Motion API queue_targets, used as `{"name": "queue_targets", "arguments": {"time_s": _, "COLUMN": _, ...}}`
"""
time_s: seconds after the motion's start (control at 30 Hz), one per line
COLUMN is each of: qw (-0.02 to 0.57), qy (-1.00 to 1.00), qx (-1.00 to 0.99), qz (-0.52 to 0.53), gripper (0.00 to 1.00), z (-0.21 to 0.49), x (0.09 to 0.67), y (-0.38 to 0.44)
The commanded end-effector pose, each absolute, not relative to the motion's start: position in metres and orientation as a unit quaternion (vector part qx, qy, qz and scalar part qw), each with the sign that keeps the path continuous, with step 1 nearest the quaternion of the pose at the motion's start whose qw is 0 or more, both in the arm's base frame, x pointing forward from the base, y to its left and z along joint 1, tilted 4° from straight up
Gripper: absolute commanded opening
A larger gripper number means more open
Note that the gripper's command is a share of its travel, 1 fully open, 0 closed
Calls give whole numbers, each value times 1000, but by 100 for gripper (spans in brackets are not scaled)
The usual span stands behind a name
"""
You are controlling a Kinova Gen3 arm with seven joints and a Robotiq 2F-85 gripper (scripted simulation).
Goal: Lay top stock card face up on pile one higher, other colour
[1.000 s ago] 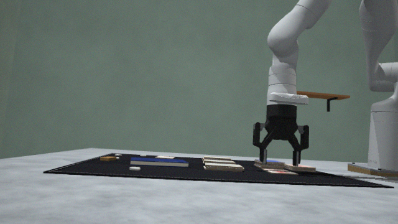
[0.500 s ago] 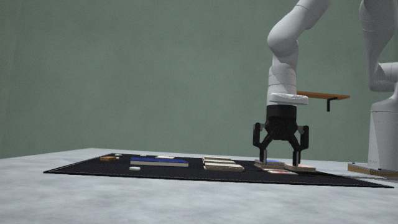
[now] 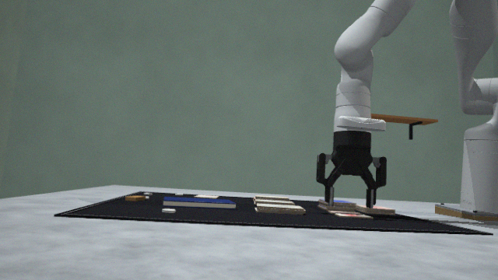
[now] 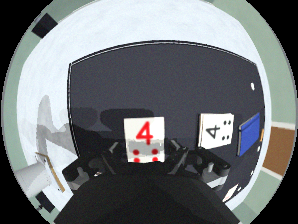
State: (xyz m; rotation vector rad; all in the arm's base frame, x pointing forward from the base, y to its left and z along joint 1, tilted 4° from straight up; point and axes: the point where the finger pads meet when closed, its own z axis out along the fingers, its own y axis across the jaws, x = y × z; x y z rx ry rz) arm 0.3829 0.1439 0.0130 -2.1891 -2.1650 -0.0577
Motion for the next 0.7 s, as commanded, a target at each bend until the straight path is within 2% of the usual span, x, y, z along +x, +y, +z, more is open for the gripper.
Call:
{"name": "queue_targets", "arguments": {"time_s": 0.0, "qw": 31, "qy": -703, "qx": -711, "qz": -19, "gripper": 85, "z": 14, "x": 383, "y": 144}}
{"name": "queue_targets", "arguments": {"time_s": 0.67, "qw": 31, "qy": -703, "qx": -711, "qz": -20, "gripper": 85, "z": 5, "x": 384, "y": 145}}
